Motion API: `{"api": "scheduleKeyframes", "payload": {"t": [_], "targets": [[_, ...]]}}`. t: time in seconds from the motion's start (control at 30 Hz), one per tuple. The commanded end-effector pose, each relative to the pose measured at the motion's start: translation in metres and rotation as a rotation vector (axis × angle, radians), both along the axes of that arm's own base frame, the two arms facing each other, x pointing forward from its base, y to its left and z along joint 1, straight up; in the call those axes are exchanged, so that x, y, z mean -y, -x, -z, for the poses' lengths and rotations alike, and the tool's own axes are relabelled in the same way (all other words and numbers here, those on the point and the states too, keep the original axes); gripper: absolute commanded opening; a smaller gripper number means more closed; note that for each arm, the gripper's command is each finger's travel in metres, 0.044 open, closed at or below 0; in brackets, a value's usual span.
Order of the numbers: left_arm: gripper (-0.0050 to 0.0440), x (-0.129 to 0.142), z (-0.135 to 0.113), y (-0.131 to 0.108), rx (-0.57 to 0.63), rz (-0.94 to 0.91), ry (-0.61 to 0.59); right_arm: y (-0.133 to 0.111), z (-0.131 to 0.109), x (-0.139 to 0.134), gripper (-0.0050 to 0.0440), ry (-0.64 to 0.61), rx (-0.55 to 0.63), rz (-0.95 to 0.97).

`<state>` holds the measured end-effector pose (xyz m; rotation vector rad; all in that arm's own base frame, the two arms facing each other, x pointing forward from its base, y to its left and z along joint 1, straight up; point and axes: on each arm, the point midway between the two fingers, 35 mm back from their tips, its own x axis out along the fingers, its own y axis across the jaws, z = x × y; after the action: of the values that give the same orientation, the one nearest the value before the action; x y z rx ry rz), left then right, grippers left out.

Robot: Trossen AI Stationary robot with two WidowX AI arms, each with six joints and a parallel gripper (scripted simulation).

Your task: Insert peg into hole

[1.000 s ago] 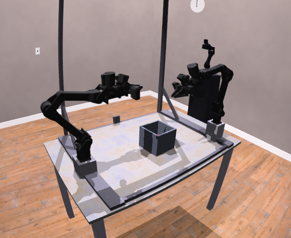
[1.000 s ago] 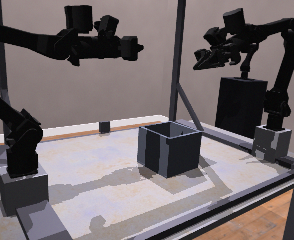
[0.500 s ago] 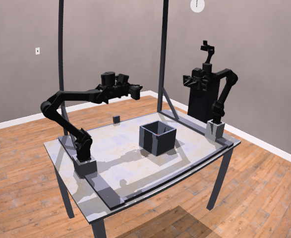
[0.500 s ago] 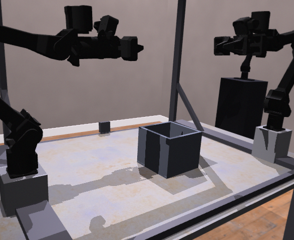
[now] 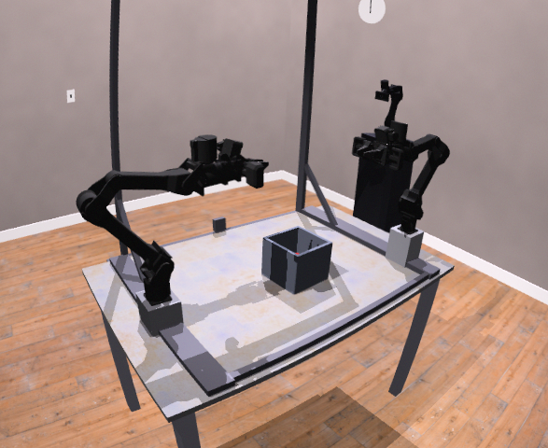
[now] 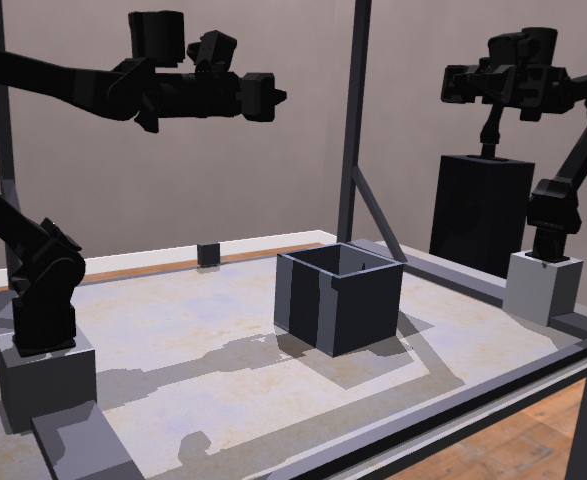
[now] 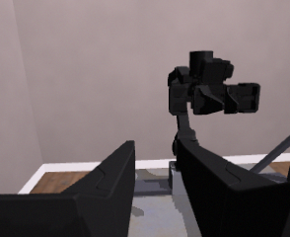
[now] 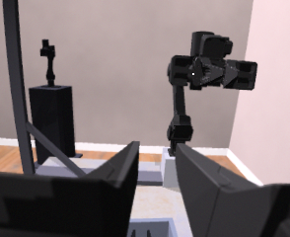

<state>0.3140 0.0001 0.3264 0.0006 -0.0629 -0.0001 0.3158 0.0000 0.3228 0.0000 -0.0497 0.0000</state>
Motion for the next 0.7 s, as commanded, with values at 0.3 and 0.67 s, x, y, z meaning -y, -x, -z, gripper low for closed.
{"api": "scheduleKeyframes", "payload": {"t": [0.3, 0.67], "targets": [[0.0114, 0.0008, 0.0058, -0.0015, -0.018, 0.004, -0.003, 0.001, -0.0081, 0.0015, 0.0105, 0.002, 0.017, 0.006], [0.0114, 0.0008, 0.0058, -0.0015, -0.018, 0.004, -0.003, 0.001, -0.0081, 0.0015, 0.0105, 0.002, 0.017, 0.006]]}}
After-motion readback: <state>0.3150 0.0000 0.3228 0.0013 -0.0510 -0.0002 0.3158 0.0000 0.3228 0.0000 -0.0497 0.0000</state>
